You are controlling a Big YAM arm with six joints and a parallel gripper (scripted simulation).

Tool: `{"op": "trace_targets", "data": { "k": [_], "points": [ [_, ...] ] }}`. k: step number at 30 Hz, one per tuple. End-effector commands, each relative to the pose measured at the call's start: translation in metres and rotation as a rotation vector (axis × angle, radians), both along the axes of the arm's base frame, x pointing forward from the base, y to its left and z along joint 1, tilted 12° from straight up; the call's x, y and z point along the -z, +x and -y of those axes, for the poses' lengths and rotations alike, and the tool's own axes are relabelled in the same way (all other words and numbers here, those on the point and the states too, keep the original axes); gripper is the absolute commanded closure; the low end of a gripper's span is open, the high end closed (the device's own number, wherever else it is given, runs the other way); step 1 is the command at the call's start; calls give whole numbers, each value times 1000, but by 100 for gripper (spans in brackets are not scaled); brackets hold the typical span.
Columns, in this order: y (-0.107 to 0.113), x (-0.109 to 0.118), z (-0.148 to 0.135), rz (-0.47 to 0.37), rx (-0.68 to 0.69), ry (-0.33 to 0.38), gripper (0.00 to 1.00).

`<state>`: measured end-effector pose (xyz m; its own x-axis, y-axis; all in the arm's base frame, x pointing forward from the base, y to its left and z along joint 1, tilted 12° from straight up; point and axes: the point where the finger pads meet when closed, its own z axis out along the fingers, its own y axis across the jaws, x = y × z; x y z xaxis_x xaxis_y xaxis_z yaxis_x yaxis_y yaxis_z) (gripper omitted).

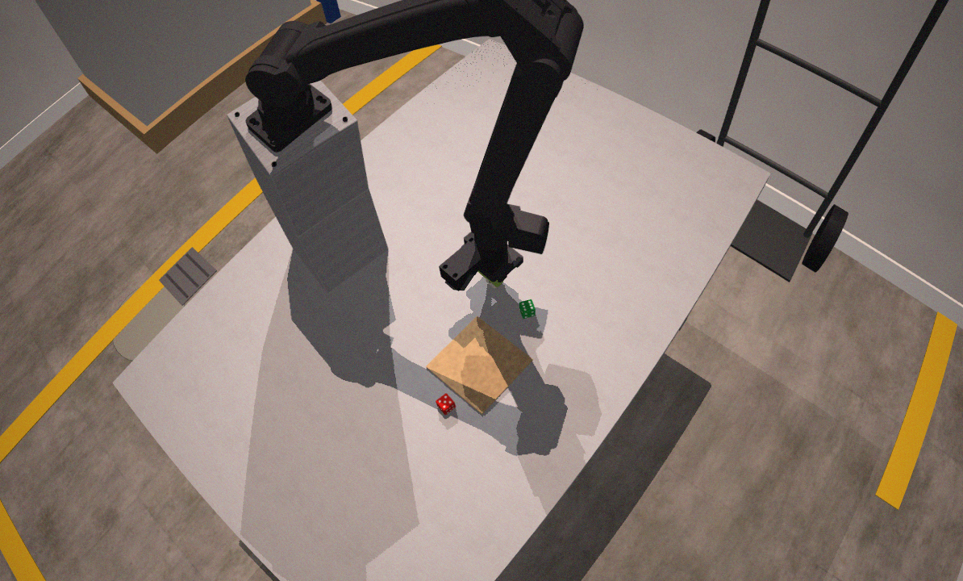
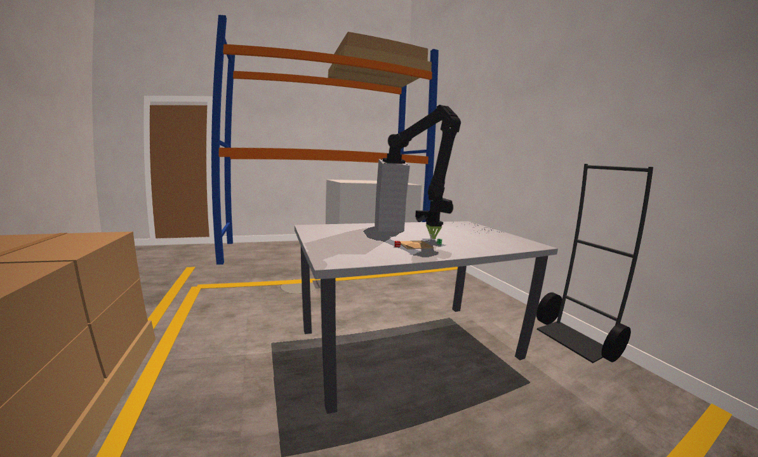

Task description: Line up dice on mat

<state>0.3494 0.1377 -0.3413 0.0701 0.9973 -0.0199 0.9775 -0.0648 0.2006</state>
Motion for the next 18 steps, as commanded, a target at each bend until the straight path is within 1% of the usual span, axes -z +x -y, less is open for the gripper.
{"op": "trace_targets", "data": {
  "k": [1, 3, 5, 10, 13, 16, 17, 18],
  "points": [
    [-7, -25, -5, -1, -3, 1, 80],
    [-9, -39, -5, 0, -3, 1, 80],
    [-9, -39, -5, 0, -3, 1, 80],
    [-16, -75, -6, 3, -3, 0, 80],
    [-19, -91, -5, 4, -2, 0, 80],
    [-20, -99, -4, 4, 1, 0, 80],
    [-22, -97, -3, -2, -1, -3, 80],
    [-31, -88, 1, -27, -2, -15, 80]
  ]
}}
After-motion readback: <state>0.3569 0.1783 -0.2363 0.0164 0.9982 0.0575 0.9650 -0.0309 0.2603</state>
